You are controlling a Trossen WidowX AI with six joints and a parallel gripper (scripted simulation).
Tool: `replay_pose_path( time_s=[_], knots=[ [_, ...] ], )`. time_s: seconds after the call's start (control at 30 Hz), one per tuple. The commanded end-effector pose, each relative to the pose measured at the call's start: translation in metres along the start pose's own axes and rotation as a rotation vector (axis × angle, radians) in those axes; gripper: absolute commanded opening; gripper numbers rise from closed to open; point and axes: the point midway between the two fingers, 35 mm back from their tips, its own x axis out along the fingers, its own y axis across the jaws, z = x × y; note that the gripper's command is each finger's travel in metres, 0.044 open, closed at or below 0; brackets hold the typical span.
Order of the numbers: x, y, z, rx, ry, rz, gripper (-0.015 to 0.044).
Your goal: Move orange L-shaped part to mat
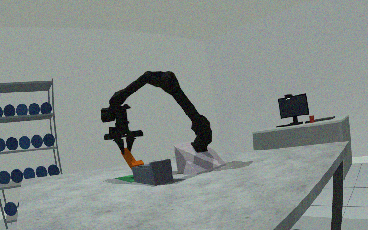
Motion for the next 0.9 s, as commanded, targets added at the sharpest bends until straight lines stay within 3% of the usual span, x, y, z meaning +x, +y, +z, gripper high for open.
replay_pose_path(
  time_s=[0.0,0.87],
  knots=[
    [0.008,-0.001,-0.001,0.008,0.007,-0.002,0.0],
    [0.041,-0.001,-0.002,0.008,0.009,-0.002,0.0]
  ],
)
